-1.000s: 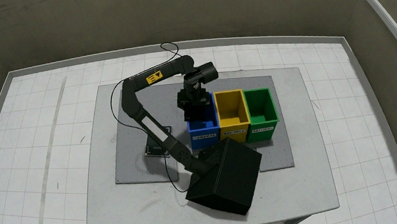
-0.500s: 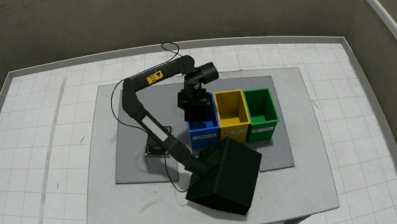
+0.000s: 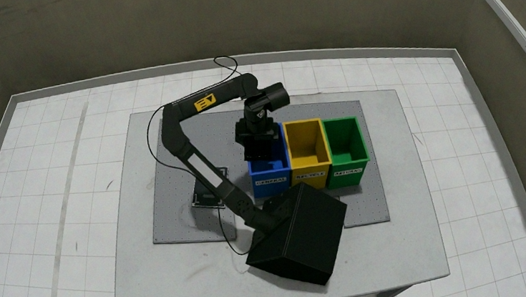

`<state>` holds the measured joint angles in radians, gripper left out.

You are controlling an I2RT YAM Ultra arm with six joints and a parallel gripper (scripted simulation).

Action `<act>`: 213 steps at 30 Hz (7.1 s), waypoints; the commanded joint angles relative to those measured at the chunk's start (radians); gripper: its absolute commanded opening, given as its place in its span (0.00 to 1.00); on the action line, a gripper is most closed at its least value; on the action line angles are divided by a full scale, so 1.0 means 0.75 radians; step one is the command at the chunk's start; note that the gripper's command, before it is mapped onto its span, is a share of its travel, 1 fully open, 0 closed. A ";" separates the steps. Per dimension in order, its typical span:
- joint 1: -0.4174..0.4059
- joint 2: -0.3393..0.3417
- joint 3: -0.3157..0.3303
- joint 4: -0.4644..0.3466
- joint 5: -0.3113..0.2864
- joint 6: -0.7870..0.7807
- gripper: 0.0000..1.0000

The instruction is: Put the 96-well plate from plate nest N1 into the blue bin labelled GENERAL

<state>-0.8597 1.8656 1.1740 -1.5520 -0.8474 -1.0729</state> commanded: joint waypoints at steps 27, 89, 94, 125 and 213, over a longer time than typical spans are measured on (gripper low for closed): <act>0.058 -0.022 -0.079 0.119 -0.058 0.084 0.00; 0.082 0.023 -0.085 0.167 -0.071 0.114 0.00; 0.082 0.025 -0.084 0.168 -0.071 0.114 0.99; 0.063 -0.005 -0.029 0.189 -0.076 0.129 0.99; 0.011 0.047 0.032 0.064 -0.024 0.048 0.82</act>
<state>-0.8116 1.8858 1.1572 -1.4754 -0.8799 -1.0168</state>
